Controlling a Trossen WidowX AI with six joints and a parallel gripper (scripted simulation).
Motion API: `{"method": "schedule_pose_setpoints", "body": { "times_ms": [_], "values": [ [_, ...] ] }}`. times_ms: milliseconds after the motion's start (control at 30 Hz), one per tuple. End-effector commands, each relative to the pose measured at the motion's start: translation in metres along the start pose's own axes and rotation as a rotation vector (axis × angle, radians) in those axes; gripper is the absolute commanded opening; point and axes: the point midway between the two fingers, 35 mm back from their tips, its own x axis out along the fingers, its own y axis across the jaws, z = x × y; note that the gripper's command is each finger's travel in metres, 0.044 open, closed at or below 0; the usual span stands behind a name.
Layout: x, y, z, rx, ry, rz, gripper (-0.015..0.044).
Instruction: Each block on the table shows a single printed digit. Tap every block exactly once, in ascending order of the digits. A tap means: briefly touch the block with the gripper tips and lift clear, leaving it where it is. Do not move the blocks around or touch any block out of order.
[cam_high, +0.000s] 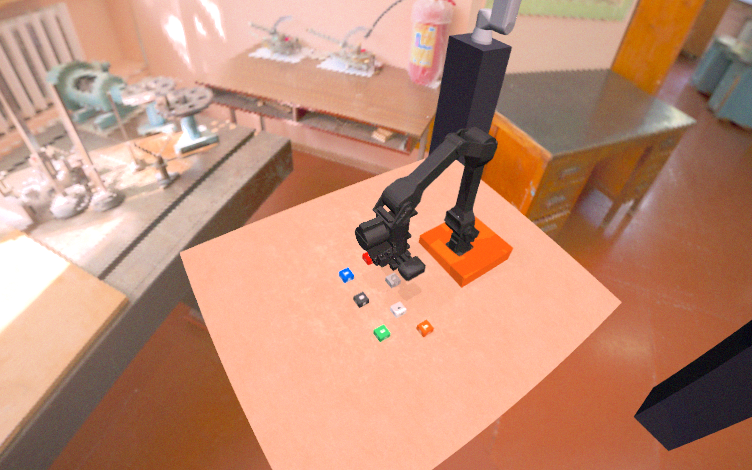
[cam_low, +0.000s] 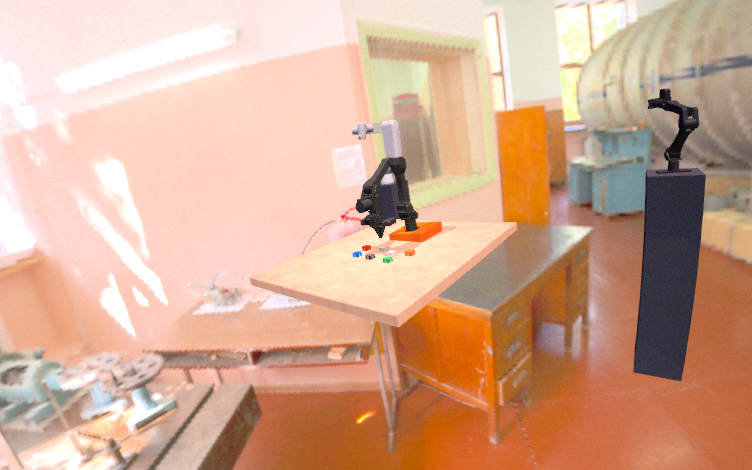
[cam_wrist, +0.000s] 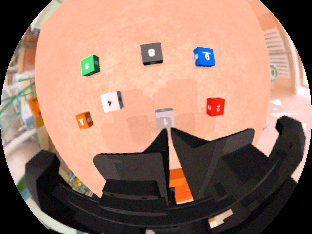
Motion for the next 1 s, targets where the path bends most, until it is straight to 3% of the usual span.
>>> {"method": "schedule_pose_setpoints", "body": {
  "times_ms": [0,200,467,567,633,800,967],
  "values": [
    [-0.047,-0.001,0.003,0.007,-0.038,-0.003,0.002],
    [-0.056,-0.008,0.002,0.007,-0.038,-0.004,0.002],
    [-0.057,-0.098,-0.006,0.007,-0.038,-0.011,0.002],
    [-0.057,-0.105,-0.008,0.007,-0.038,-0.012,0.002],
    [-0.046,-0.106,-0.006,0.007,-0.038,-0.012,0.002],
    [0.022,-0.106,-0.005,0.007,-0.037,-0.012,0.002],
    [0.024,-0.106,-0.005,0.007,-0.037,-0.012,0.002]
  ]
}}
